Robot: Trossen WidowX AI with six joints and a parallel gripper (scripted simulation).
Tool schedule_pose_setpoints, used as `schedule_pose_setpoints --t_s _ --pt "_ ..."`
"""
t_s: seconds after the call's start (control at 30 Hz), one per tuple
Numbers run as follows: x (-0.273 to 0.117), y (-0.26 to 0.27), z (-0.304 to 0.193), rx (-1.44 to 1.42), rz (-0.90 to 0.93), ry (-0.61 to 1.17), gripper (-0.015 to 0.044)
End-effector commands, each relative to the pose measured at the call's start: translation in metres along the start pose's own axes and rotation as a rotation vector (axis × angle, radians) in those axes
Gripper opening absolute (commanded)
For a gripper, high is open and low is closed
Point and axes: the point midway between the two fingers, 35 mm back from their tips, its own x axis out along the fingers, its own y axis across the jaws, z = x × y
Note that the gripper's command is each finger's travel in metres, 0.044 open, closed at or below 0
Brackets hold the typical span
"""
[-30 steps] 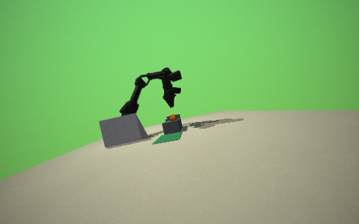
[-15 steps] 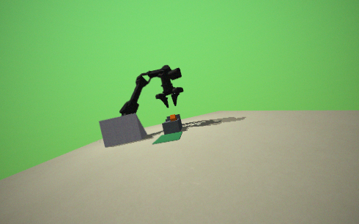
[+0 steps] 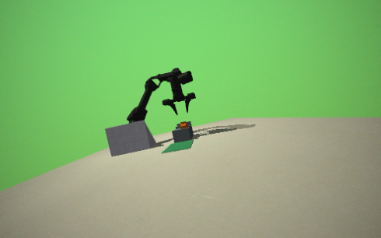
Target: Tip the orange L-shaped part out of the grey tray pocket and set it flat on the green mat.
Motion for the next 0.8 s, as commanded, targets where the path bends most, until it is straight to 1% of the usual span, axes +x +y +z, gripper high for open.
schedule_pose_setpoints --t_s 0.0,0.07,0.3,0.77 --pt "0.017 0.002 0.000 -0.013 0.010 -0.003 0.0280" --pt "0.026 0.003 0.000 -0.013 0.010 -0.004 0.0280" --pt "0.031 0.002 0.000 -0.013 0.010 -0.003 0.0280" --pt "0.054 0.002 0.000 -0.013 0.010 -0.003 0.0280"
